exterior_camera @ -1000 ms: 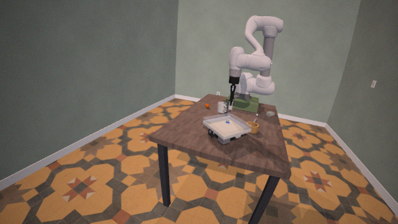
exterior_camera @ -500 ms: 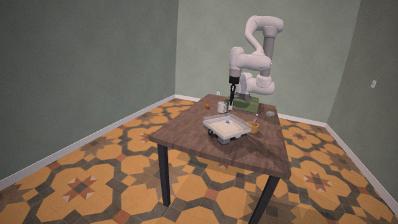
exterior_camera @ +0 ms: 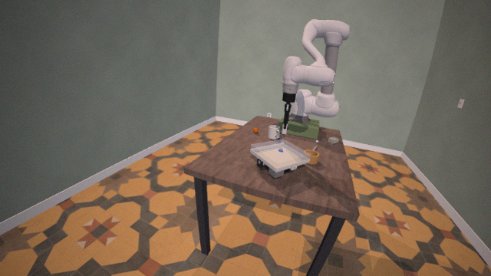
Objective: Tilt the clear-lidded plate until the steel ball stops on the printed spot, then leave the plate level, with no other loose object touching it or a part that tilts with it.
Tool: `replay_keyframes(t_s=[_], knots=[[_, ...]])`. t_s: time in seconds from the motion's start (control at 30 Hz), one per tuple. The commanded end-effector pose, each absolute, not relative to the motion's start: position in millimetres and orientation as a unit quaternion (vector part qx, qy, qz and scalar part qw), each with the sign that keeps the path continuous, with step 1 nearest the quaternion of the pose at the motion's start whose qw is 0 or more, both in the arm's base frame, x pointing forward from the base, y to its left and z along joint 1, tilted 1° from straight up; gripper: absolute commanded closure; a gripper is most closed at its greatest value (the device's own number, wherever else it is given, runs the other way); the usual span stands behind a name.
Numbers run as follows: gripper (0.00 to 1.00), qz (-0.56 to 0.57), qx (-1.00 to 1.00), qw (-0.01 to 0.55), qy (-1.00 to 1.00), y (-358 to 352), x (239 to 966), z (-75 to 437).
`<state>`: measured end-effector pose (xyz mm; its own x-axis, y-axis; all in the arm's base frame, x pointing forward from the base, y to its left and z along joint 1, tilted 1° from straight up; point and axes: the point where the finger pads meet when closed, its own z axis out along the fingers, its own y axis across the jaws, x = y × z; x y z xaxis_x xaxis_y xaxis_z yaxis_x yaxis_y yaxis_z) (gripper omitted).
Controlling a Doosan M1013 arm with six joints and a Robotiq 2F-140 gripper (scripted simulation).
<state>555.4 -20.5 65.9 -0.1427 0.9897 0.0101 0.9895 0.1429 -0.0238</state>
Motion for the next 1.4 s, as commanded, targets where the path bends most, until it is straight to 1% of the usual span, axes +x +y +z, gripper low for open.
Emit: replay_keyframes(t_s=[0.0,0.9,1.37], knots=[[0.64,0.006,-0.655,0.012,-0.756,-20.5,555.4,69.0],[0.64,0.006,-0.655,0.012,-0.756,-20.8,556.5,110.9],[0.64,0.006,-0.655,0.012,-0.756,-20.8,556.7,118.3]])
